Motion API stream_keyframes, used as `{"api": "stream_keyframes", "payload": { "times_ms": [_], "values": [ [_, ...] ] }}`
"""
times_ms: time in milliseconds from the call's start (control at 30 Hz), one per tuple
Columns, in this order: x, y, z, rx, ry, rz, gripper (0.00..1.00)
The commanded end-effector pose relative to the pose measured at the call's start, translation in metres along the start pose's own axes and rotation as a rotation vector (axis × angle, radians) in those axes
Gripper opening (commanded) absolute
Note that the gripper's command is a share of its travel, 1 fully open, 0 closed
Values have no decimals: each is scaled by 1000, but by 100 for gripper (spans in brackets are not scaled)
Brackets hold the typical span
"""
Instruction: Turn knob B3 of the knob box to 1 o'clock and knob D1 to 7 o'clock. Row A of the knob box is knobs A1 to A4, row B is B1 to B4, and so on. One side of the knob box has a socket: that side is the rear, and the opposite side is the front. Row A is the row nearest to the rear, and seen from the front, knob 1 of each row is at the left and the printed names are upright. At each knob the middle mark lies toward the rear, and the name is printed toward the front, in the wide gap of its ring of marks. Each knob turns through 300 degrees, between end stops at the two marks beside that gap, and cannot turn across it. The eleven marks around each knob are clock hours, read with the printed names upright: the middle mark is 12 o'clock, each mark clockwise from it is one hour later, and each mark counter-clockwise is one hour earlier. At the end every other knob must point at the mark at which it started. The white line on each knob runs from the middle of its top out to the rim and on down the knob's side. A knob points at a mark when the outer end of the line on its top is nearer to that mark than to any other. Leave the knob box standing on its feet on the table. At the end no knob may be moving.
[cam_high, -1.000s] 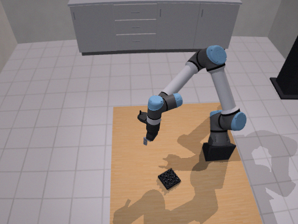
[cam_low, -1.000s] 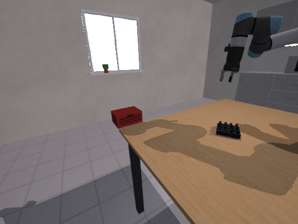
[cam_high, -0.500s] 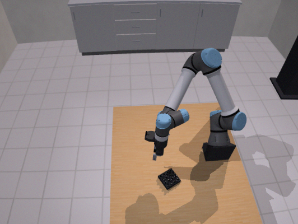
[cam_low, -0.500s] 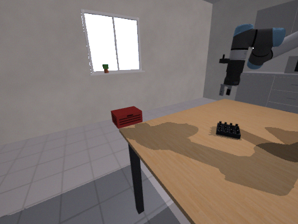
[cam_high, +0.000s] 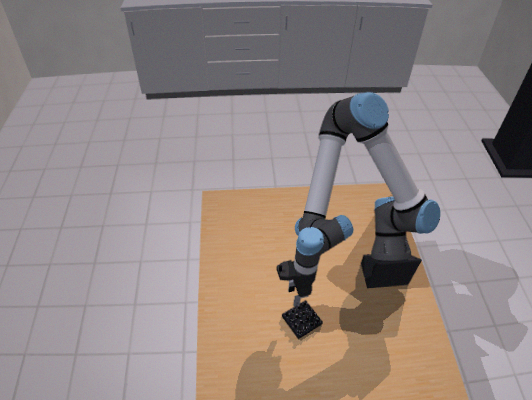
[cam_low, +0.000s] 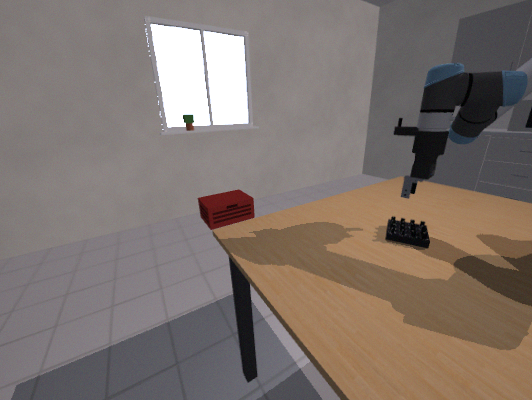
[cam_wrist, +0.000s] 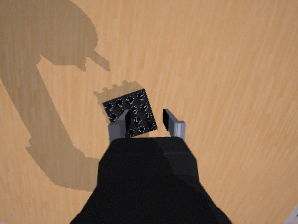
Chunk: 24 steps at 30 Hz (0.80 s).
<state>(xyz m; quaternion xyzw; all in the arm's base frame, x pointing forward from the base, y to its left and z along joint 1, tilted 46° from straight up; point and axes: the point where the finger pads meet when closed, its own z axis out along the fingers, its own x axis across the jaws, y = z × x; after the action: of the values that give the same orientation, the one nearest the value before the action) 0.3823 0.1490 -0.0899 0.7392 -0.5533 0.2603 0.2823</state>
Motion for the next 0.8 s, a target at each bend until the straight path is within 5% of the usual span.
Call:
{"api": "stream_keyframes", "payload": {
  "times_ms": [0, 300, 767],
  "values": [
    [-19, 23, 23, 1, 3, -156, 100],
    [-34, 50, 43, -11, 12, -309, 100],
    [-36, 53, 46, -12, 13, -327, 100]
  ]
}}
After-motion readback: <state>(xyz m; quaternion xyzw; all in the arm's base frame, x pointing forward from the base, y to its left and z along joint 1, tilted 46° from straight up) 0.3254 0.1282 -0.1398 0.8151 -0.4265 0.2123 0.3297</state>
